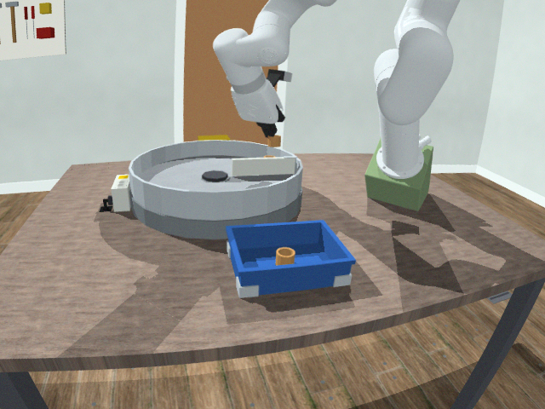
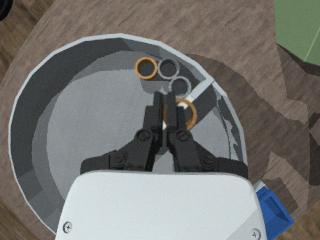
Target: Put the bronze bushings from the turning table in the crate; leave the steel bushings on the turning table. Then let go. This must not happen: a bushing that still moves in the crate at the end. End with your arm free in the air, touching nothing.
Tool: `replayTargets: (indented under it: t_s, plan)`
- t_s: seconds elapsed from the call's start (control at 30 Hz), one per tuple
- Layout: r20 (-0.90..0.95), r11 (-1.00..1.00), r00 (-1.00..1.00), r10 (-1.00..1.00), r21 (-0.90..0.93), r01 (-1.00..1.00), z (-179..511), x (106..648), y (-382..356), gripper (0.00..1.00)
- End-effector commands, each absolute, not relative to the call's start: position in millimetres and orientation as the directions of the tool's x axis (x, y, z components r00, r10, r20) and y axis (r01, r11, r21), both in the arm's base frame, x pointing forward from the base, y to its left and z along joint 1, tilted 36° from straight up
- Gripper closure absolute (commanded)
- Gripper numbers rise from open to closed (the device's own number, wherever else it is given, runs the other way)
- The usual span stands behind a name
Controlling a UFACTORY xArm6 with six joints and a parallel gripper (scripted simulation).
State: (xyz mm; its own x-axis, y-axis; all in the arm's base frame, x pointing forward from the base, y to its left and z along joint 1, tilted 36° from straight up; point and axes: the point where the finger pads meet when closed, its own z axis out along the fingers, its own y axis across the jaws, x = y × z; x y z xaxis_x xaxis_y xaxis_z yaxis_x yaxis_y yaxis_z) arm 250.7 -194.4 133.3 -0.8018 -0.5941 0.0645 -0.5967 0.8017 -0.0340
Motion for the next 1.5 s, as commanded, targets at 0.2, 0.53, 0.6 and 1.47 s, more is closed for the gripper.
replayTargets:
  t_s: [0.2,0.53,0.6,1.47]
  plan:
    - [0.065,0.802,-0.803,-0.593,-0.038,-0.596,168.2,256.3,-123.9,1.0]
    - [0.065,0.802,-0.803,-0.593,-0.038,-0.596,197.2,261.3,-60.3,1.0]
    - [0.065,0.802,-0.803,-0.593,-0.038,-0.596,201.8,262.1,-50.0,1.0]
    - [0.065,0.802,-0.803,-0.593,-0.038,-0.596,272.1,274.2,104.5,1.0]
